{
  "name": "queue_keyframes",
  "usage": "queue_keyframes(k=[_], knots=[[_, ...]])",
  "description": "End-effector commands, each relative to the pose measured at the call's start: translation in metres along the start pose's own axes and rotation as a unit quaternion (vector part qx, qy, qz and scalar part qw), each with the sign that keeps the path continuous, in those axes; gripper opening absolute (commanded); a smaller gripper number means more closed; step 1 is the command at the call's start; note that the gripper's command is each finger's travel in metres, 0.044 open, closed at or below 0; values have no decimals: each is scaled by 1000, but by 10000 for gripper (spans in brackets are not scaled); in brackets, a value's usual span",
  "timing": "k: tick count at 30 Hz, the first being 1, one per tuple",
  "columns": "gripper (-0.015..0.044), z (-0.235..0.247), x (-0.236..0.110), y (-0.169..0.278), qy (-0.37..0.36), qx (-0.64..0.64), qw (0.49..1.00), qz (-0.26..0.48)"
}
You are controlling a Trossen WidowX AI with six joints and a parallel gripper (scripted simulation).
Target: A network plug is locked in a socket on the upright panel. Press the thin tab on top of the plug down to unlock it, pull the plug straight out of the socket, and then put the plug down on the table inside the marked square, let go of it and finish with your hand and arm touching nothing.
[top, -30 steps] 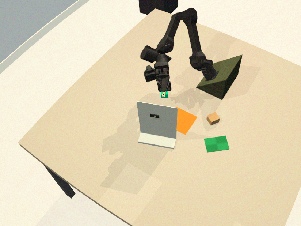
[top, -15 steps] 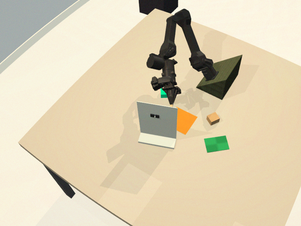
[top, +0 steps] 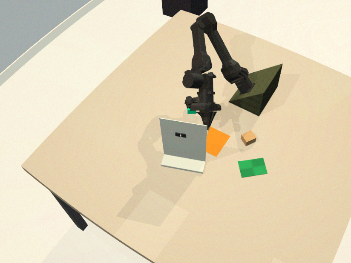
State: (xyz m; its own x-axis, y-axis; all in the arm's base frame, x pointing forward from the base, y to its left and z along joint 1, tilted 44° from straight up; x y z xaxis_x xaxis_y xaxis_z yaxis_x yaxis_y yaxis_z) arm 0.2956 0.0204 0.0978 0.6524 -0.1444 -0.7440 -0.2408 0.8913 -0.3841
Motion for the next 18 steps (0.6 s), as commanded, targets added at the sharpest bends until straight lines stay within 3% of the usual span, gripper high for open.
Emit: queue_keyframes(k=[1,18], knots=[[0,-10,6,5,32,11,999,-30],[0,-33,11,20,82,35,979,-184]])
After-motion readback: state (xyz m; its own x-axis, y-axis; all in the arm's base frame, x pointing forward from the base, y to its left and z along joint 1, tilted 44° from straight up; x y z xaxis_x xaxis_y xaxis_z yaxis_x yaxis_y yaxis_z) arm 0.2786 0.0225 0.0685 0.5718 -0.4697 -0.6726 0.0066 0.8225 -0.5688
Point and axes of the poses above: the point midway between the two fingers, 35 mm back from their tips, its own x axis out along the fingers, its own z axis across the jaws, y = z × x, the point moved 2 cm from there along -x, back along the fingers, and after that the axes turned 2 degrees about x, right-handed, at the moved point
